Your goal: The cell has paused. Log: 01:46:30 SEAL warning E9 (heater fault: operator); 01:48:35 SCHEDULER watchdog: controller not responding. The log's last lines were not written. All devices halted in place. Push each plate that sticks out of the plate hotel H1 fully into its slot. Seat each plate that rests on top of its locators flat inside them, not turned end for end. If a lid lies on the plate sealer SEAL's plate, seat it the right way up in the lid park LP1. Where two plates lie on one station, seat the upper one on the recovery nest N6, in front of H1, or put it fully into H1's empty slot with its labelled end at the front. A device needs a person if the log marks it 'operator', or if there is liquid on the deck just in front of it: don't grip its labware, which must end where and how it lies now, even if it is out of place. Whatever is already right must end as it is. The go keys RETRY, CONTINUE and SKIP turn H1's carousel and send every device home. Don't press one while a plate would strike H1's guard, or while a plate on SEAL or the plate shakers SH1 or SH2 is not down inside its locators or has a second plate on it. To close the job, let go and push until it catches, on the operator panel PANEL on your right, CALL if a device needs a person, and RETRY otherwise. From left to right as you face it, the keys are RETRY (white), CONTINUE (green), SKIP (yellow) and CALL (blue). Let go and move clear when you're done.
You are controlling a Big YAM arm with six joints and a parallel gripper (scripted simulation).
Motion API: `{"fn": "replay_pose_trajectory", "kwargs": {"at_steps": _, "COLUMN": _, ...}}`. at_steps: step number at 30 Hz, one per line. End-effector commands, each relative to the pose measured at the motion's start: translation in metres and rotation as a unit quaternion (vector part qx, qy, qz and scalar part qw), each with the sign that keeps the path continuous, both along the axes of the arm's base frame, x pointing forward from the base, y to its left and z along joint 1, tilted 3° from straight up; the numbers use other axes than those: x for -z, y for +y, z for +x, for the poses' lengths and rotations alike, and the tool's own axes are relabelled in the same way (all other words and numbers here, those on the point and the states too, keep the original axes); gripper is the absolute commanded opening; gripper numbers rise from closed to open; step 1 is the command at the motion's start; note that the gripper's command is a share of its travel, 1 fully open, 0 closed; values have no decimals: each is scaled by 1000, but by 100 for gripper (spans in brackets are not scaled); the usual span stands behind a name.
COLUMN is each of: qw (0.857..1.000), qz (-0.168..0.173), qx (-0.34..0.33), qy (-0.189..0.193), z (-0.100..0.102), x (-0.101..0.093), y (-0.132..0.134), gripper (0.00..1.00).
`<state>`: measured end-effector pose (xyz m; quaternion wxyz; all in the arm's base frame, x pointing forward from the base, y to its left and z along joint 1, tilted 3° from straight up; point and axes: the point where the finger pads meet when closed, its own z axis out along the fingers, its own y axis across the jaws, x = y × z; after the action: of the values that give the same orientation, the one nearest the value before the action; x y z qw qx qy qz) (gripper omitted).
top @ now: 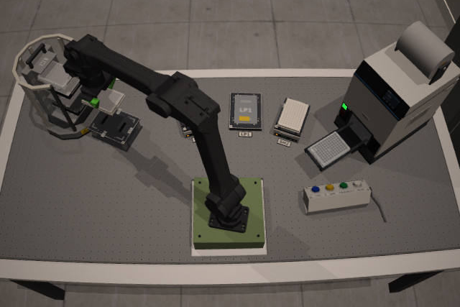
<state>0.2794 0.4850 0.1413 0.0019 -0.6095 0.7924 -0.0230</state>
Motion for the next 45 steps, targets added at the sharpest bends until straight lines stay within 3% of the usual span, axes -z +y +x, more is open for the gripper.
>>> {"fn": "replay_pose_trajectory", "kwargs": {"at_steps": 1, "qw": 1000, "qz": -7, "qx": -4, "qy": 5, "z": 4, "x": 18, "y": -2, "gripper": 80}}
{"fn": "replay_pose_trajectory", "kwargs": {"at_steps": 45, "qw": 1000, "qz": -7, "qx": -3, "qy": 5, "z": 5, "x": 58, "y": -5, "gripper": 80}}
